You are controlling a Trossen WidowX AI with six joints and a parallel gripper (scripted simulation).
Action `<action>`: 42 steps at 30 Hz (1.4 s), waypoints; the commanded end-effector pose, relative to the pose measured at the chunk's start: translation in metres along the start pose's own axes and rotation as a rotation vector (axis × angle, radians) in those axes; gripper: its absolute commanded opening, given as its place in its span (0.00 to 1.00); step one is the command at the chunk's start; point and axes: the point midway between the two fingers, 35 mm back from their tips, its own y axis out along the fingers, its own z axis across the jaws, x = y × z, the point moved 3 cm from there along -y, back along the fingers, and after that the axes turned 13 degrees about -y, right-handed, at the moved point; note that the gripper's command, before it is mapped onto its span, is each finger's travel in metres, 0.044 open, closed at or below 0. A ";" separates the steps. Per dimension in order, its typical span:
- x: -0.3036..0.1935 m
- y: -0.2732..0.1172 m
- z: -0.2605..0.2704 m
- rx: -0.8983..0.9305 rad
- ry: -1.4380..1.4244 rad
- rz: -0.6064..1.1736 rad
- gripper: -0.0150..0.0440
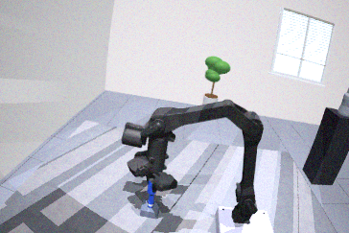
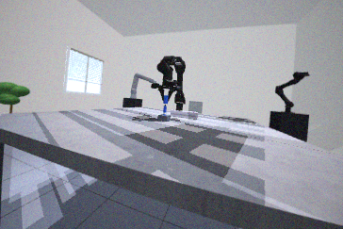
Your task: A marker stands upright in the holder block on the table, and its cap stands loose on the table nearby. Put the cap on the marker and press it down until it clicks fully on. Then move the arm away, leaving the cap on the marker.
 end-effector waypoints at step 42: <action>-0.001 0.046 0.001 0.004 0.000 0.004 0.39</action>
